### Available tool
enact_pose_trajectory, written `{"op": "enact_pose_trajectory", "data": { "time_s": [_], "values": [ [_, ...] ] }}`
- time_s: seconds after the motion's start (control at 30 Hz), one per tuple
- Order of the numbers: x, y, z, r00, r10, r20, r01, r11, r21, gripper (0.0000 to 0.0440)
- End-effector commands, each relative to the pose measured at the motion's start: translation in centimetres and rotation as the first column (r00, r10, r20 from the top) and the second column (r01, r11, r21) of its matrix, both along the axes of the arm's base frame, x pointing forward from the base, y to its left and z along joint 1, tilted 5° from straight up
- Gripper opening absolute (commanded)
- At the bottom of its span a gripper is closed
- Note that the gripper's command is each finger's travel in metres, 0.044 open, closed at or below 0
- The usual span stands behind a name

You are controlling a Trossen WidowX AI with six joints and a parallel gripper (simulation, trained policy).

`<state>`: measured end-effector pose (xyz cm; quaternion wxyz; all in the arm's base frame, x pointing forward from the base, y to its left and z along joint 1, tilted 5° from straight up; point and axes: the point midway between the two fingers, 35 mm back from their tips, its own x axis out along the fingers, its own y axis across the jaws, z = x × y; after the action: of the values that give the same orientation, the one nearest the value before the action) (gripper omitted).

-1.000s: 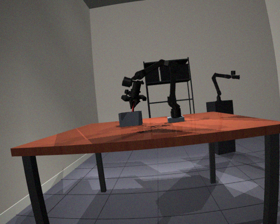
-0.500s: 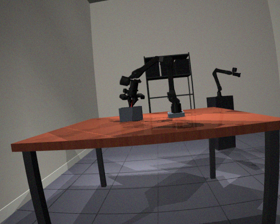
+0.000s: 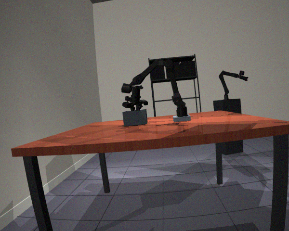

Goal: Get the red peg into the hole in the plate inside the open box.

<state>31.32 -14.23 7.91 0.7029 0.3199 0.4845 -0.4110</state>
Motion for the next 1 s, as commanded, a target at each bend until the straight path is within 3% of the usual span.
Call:
{"op": "enact_pose_trajectory", "data": {
  "time_s": [0.0,0.97],
  "values": [
    [0.8,-0.5,0.5,1.0,0.015,-0.003,-0.015,1.0,-0.013,0.0135],
    [3.6,-4.6,0.7,0.992,0.095,-0.088,-0.093,0.995,0.023,0.0098]
  ]
}}
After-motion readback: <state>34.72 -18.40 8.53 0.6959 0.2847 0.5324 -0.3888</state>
